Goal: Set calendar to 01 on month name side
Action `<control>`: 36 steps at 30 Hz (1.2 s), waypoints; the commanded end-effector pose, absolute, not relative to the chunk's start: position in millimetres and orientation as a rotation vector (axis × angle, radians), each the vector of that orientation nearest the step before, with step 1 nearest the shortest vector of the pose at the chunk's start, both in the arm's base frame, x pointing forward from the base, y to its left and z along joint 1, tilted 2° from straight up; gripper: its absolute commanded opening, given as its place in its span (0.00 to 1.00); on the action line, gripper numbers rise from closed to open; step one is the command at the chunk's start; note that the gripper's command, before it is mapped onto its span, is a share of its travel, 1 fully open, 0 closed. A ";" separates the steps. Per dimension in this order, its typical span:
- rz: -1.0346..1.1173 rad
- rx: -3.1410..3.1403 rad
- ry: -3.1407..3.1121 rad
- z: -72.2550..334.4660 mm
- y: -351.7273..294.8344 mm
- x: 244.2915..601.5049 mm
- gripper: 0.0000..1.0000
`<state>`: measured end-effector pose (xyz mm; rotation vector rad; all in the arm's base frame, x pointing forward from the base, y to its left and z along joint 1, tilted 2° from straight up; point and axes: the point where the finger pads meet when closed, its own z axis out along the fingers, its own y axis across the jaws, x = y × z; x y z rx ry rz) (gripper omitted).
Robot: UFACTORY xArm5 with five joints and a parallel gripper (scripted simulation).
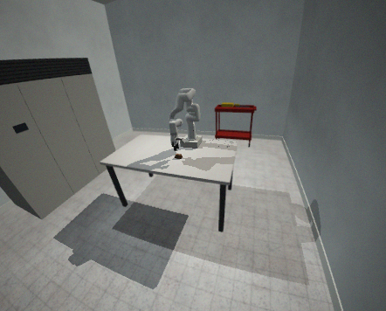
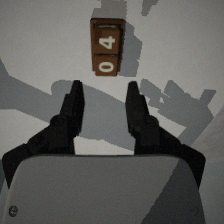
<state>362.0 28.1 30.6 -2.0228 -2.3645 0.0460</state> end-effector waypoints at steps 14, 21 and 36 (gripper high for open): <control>0.042 -2.024 -2.367 13.1 27.7 362.2 0.47; 0.042 -2.024 -2.367 1.8 27.0 361.7 0.47; 0.042 -2.024 -2.367 -13.2 26.0 361.1 0.47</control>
